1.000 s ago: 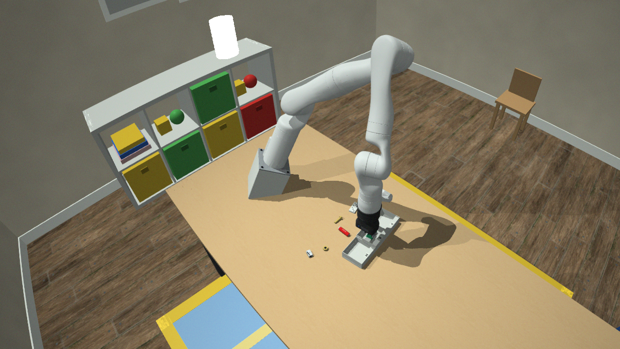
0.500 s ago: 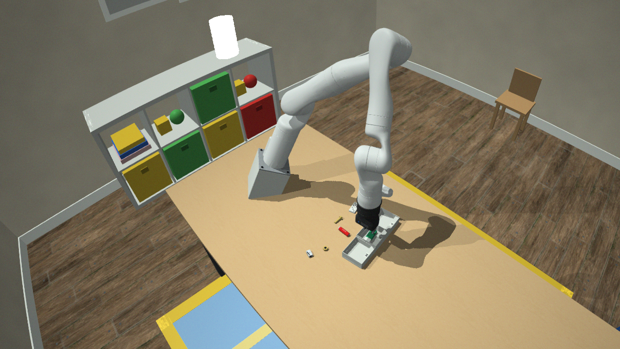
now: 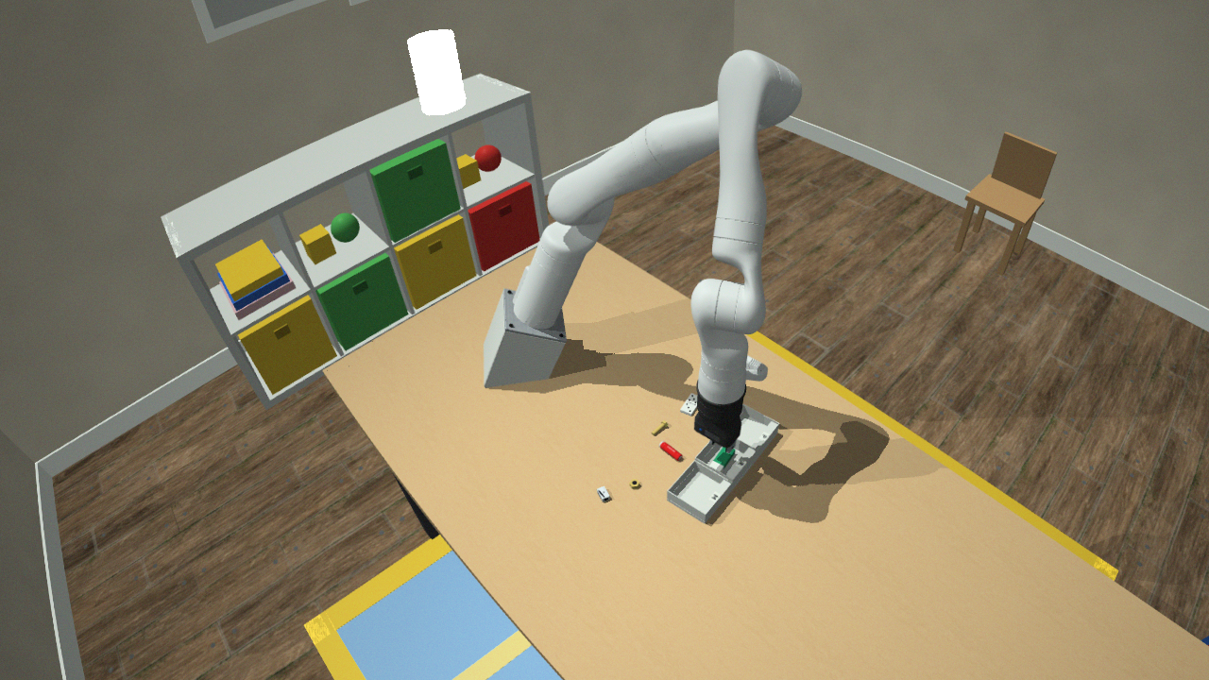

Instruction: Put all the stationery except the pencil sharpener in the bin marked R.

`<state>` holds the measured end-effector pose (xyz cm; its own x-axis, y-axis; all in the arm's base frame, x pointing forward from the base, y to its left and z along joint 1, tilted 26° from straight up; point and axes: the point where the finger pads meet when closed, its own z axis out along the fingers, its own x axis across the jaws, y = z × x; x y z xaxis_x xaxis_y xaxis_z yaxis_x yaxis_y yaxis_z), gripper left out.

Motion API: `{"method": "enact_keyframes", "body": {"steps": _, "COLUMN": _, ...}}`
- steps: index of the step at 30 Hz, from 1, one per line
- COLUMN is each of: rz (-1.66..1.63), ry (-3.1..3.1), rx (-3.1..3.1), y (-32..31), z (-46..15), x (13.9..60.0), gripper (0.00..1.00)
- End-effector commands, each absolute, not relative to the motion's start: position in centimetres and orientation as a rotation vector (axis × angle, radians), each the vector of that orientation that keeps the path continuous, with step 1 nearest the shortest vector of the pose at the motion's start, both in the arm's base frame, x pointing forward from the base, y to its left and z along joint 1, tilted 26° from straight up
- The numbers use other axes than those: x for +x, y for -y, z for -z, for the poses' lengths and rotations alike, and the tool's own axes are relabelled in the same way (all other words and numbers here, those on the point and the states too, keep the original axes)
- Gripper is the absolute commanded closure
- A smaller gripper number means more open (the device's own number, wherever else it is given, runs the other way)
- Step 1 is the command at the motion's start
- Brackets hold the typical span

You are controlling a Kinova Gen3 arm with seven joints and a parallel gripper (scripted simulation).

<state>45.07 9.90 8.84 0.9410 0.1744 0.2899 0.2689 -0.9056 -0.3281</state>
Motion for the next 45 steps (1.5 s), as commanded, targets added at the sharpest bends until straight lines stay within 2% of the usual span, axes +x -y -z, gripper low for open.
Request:
{"method": "enact_keyframes", "body": {"steps": 1, "rz": 0.364, "ry": 0.319, "rx": -2.727, "y": -9.9, "z": -9.0, "x": 45.1, "gripper": 0.38}}
{"method": "enact_keyframes", "body": {"steps": 31, "rz": 0.364, "ry": 0.319, "rx": -2.727, "y": -10.0, "z": -9.1, "x": 45.2, "gripper": 0.38}}
{"method": "enact_keyframes", "body": {"steps": 32, "rz": 0.362, "ry": 0.320, "rx": -2.726, "y": -9.9, "z": -9.6, "x": 45.1, "gripper": 0.00}}
{"method": "enact_keyframes", "body": {"steps": 45, "rz": 0.362, "ry": 0.319, "rx": -2.727, "y": -8.2, "z": -13.6, "x": 44.2, "gripper": 0.00}}
